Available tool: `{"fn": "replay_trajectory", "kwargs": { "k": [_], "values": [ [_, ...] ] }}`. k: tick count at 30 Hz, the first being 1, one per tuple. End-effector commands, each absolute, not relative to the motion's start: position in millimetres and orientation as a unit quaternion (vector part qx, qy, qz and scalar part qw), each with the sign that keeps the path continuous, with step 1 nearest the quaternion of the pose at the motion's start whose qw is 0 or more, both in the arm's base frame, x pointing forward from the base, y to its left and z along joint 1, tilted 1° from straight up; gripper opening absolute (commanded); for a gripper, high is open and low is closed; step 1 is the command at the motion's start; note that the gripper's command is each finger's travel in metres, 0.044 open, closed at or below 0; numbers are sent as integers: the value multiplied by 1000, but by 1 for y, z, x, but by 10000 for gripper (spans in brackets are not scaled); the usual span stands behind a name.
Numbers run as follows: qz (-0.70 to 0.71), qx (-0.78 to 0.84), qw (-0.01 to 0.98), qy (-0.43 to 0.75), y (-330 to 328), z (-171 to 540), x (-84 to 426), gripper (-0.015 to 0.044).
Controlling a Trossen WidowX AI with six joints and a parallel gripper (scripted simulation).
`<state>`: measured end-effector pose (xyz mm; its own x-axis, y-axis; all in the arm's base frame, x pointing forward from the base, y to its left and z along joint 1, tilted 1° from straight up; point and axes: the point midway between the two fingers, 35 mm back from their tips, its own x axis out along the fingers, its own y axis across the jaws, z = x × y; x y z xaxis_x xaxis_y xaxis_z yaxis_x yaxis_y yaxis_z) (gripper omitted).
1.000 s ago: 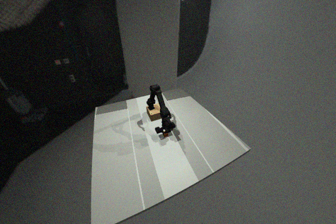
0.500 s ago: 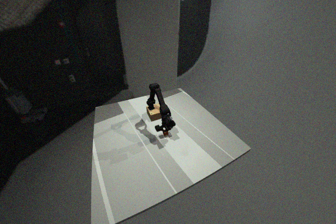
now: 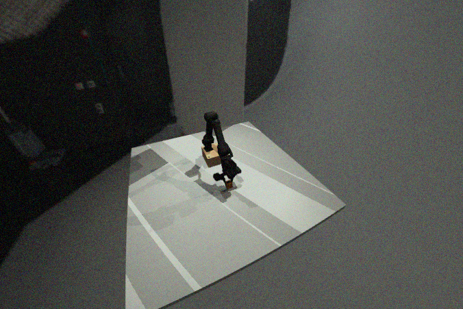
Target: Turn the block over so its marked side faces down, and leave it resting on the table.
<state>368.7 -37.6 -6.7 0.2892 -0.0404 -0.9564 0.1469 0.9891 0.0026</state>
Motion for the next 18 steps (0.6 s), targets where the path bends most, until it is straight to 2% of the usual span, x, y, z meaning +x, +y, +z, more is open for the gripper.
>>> {"fn": "replay_trajectory", "kwargs": {
  "k": [1,18],
  "values": [
    [-62,41,822,565,-38,-6,366,0],
    [-66,36,873,481,-37,-4,359,0]
  ]
}}
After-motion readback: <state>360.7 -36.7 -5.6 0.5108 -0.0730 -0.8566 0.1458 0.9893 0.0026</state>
